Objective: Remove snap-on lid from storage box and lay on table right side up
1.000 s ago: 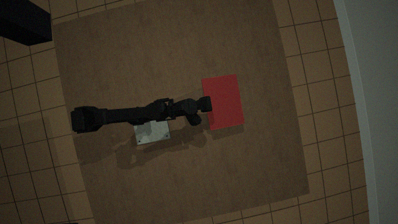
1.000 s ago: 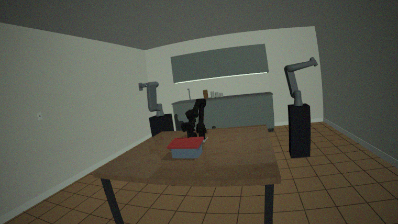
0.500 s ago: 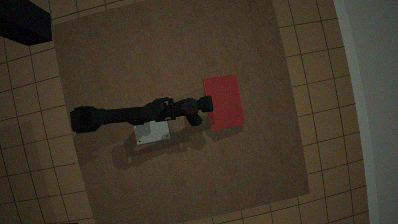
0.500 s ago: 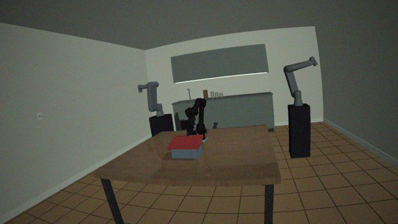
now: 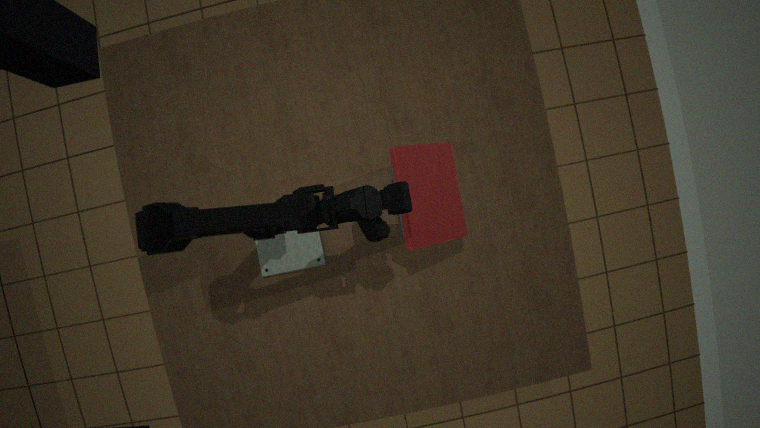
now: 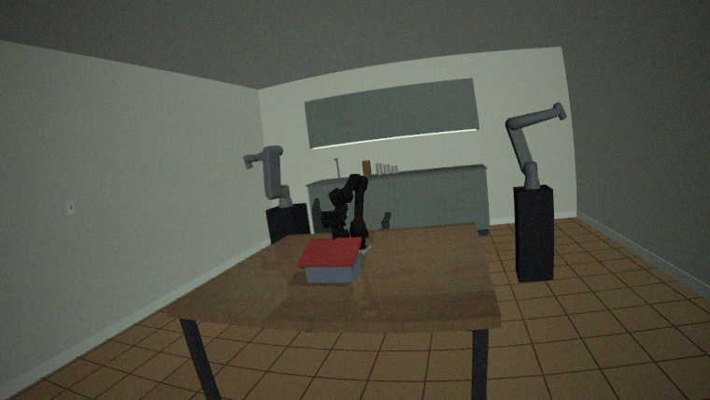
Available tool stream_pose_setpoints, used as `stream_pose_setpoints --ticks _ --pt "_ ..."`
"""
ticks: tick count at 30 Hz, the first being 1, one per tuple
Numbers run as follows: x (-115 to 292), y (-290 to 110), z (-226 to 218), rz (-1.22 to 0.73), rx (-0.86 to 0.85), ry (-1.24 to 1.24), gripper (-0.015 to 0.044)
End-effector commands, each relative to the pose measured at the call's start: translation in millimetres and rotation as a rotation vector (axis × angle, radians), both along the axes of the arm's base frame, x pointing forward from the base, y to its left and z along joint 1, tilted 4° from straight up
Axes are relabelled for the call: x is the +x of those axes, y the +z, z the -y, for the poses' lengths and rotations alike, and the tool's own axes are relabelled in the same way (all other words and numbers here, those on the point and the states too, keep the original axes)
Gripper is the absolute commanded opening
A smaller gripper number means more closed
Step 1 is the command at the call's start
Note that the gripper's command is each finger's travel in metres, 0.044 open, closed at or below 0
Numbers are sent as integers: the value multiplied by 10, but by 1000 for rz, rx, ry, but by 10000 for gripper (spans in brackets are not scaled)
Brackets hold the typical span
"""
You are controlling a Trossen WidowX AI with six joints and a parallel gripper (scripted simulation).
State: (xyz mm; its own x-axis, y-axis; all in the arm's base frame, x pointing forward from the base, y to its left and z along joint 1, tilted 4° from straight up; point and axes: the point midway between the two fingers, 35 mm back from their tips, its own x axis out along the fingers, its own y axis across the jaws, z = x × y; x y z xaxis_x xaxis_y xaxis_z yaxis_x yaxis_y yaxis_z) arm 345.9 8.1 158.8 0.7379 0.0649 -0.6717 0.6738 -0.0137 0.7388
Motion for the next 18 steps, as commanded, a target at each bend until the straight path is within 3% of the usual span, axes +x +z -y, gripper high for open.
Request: stream_pose_setpoints --ticks 1,18 --pt "54 126 1 21 -1 2 0" --pt "178 346 8 21 -1 2 0"
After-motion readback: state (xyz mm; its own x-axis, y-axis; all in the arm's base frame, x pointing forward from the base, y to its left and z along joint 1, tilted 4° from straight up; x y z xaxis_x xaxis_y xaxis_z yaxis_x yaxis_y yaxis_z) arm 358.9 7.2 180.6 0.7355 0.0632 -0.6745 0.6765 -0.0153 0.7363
